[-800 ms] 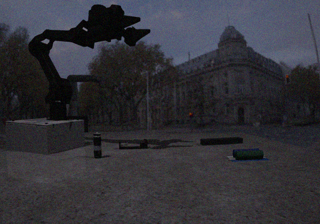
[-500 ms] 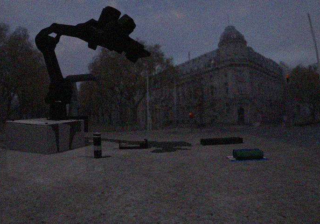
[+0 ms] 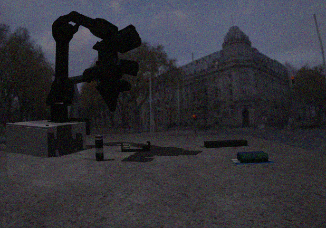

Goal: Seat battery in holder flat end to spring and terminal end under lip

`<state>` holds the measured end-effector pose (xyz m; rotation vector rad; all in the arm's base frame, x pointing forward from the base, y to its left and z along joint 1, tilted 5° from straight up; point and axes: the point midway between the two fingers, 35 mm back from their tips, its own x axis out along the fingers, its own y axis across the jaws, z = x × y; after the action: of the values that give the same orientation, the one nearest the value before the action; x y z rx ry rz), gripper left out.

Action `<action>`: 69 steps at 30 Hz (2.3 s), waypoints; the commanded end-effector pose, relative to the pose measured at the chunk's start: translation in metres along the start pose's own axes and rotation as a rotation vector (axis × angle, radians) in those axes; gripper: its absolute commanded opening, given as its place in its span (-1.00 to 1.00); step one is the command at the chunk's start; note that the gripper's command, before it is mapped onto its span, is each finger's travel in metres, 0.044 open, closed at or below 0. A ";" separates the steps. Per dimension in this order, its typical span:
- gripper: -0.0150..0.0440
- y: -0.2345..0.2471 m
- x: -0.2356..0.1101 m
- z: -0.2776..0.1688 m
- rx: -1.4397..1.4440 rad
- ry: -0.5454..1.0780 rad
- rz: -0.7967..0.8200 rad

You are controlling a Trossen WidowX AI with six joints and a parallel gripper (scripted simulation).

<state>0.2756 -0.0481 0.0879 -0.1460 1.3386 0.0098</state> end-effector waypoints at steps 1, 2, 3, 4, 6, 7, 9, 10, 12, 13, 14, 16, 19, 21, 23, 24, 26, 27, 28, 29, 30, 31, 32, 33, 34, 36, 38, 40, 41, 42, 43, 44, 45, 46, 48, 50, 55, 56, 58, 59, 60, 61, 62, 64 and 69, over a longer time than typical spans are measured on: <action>-0.49 -0.002 0.005 -0.019 -0.027 0.147 0.029; -0.49 -0.002 0.005 -0.019 -0.027 0.147 0.029; -0.49 -0.002 0.005 -0.019 -0.027 0.147 0.029; -0.49 -0.002 0.005 -0.019 -0.027 0.147 0.029; -0.49 -0.002 0.005 -0.019 -0.027 0.147 0.029; -0.49 -0.002 0.007 -0.019 -0.027 0.147 0.029; -0.49 -0.002 0.020 -0.019 -0.027 0.147 0.028; -0.49 -0.002 0.031 -0.020 -0.027 0.147 0.028; -0.49 -0.001 0.051 -0.023 -0.027 0.148 0.028; -0.49 -0.001 0.062 -0.025 -0.027 0.148 0.028; -0.49 0.000 0.071 -0.027 -0.027 0.148 0.028; -0.49 0.000 0.083 -0.031 -0.027 0.148 0.028; -0.49 0.001 0.085 -0.031 -0.027 0.148 0.028; -0.49 0.000 0.085 -0.031 -0.027 0.148 0.028; -0.49 -0.002 0.085 -0.031 -0.027 0.148 0.028; -0.49 -0.003 0.085 -0.031 -0.027 0.148 0.028; -0.49 -0.006 0.085 -0.030 -0.027 0.148 0.028; -0.49 -0.008 0.085 -0.030 -0.027 0.148 0.028; -0.49 -0.009 0.085 -0.030 -0.027 0.148 0.028; -0.49 -0.011 0.085 -0.030 -0.027 0.148 0.027; -0.49 -0.013 0.085 -0.030 -0.027 0.148 0.027; -0.49 -0.014 0.085 -0.029 -0.027 0.148 0.027; -0.49 -0.016 0.085 -0.029 -0.027 0.148 0.027; -0.49 -0.017 0.085 -0.029 -0.027 0.148 0.027; -0.49 -0.019 0.085 -0.029 -0.027 0.148 0.027; -0.49 -0.022 0.085 -0.029 -0.027 0.148 0.026; -0.49 -0.025 0.085 -0.029 -0.027 0.148 0.026; -0.49 -0.029 0.085 -0.028 -0.027 0.148 0.026; -0.49 -0.030 0.085 -0.028 -0.027 0.148 0.026; -0.49 -0.032 0.085 -0.028 -0.027 0.148 0.025; -0.49 -0.033 0.085 -0.028 -0.027 0.148 0.025; -0.49 -0.035 0.085 -0.028 -0.027 0.148 0.025; -0.49 -0.037 0.086 -0.028 -0.027 0.148 0.025; -0.49 -0.038 0.086 -0.028 -0.027 0.148 0.025; -0.49 -0.042 0.086 -0.028 -0.028 0.148 0.024; -0.49 -0.045 0.086 -0.028 -0.028 0.148 0.024; -0.49 -0.053 0.086 -0.029 -0.028 0.148 0.023; -0.49 -0.055 0.086 -0.029 -0.028 0.148 0.023; -0.49 -0.058 0.086 -0.029 -0.028 0.148 0.023; -0.49 -0.060 0.086 -0.029 -0.028 0.148 0.022; -0.49 -0.062 0.086 -0.029 -0.028 0.148 0.022; -0.49 -0.063 0.086 -0.029 -0.028 0.148 0.022; -0.49 -0.065 0.086 -0.030 -0.028 0.148 0.022; -0.49 -0.066 0.086 -0.030 -0.028 0.148 0.022; -0.49 -0.065 0.073 -0.027 -0.023 0.151 0.020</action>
<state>0.2701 -0.1209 0.0051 -0.1539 1.4986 0.0349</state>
